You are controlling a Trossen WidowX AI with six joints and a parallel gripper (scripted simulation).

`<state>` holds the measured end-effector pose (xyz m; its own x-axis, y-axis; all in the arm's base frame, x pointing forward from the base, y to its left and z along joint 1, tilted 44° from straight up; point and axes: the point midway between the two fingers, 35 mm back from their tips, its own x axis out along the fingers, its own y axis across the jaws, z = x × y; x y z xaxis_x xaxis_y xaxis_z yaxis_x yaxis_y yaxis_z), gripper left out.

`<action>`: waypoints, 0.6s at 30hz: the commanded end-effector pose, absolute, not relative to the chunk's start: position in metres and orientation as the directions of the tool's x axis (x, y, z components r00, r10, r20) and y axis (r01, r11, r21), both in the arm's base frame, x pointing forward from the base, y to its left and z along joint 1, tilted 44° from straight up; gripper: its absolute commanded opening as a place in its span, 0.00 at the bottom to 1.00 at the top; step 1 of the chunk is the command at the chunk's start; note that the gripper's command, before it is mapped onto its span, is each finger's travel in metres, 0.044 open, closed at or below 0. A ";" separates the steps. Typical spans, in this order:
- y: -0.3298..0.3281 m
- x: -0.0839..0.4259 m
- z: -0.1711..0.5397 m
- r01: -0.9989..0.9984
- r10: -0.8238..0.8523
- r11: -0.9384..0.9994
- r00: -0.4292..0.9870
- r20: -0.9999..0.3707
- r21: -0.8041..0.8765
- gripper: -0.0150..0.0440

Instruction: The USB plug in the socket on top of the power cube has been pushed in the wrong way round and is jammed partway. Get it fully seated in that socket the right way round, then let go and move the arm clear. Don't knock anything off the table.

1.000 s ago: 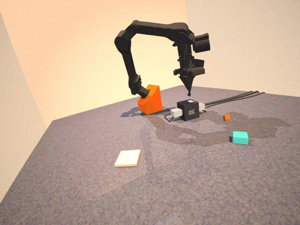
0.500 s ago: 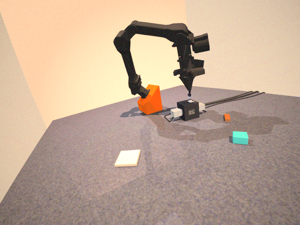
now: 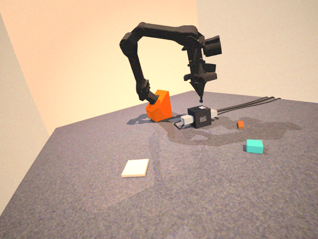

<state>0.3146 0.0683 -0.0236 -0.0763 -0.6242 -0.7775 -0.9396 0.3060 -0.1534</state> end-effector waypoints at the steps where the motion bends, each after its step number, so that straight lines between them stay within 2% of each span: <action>1: 0.068 0.313 -0.025 -0.941 -0.618 0.305 -0.079 -0.782 -0.145 0.25; 18: 0.067 0.313 -0.027 -0.942 -0.602 0.303 -0.073 -0.795 -0.143 0.25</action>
<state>0.3144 0.0672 -0.0256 -0.0695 -0.6082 -0.7907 -0.9408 0.3035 -0.1508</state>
